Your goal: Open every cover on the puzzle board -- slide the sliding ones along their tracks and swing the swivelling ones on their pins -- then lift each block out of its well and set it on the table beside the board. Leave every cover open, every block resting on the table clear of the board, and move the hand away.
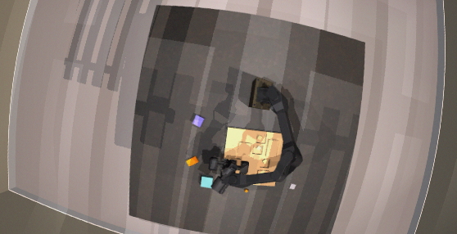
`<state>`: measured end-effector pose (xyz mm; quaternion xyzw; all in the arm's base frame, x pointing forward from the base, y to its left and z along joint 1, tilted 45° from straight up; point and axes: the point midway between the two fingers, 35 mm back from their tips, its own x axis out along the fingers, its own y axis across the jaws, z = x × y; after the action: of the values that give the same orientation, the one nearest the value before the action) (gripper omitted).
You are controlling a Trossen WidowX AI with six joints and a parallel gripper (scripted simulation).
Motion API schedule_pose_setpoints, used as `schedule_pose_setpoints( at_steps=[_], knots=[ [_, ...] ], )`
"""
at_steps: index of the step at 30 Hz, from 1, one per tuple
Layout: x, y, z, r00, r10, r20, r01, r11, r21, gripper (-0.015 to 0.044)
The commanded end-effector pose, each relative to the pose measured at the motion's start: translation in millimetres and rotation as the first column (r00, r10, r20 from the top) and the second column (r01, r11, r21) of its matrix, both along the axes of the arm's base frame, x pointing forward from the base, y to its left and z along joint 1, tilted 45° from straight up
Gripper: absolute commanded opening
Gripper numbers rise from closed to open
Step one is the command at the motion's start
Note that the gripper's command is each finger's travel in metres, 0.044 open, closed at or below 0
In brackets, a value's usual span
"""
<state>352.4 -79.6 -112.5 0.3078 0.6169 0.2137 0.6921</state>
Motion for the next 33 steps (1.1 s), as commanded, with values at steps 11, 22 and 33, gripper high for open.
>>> schedule_pose_setpoints(
  at_steps=[11,22,33],
  knots=[
    [0.1,10.7,-9.1,1.0,-0.004,-0.004,0.004,1.0,0.008,0.0],
    [-2.1,19.9,-2.0,1.0,-0.004,-0.005,0.004,1.0,0.009,0.0],
    [-3.9,28.3,4.6,1.0,-0.004,-0.005,0.004,1.0,0.01,0.0]
  ],
)
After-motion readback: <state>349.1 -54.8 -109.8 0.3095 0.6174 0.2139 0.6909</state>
